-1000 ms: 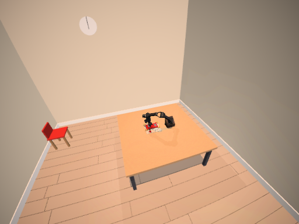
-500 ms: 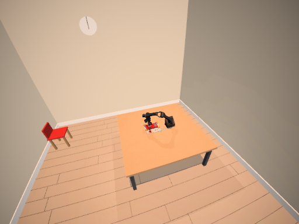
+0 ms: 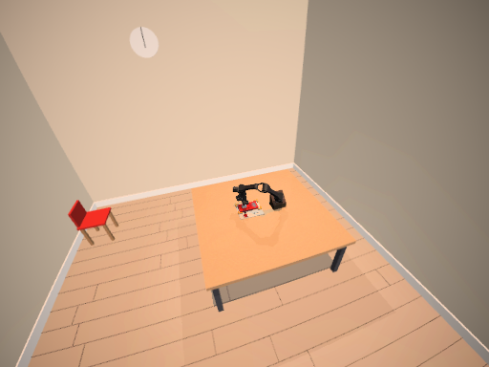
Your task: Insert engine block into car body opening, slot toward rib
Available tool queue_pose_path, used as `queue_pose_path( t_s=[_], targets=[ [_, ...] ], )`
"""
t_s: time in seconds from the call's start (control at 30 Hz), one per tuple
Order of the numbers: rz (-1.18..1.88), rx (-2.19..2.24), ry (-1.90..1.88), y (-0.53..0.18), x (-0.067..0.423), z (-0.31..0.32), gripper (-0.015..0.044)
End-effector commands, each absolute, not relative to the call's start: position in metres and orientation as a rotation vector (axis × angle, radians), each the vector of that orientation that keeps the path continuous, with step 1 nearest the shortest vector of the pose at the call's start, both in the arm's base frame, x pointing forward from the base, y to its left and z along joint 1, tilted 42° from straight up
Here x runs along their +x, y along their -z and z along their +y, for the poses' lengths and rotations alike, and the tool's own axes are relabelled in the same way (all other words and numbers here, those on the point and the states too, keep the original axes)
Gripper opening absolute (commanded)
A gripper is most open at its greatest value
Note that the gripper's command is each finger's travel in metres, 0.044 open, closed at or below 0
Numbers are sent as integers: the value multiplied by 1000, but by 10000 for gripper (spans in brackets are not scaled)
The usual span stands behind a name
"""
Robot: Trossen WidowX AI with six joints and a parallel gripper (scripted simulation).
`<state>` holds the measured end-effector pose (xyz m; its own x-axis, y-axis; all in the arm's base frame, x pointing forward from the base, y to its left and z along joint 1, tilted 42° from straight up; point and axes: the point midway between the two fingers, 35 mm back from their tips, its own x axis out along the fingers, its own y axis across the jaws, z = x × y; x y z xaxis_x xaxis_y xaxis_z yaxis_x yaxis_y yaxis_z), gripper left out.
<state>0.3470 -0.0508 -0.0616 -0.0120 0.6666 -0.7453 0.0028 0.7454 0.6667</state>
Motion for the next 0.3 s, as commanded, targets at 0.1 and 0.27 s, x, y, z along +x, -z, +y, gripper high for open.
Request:
queue_pose_path(
  t_s=[0.1, 0.27],
  targets=[
    [1508, 564, -574, 61, 347, -51, 0],
    [1508, 564, -574, 61, 347, -51, 79]
  ],
)
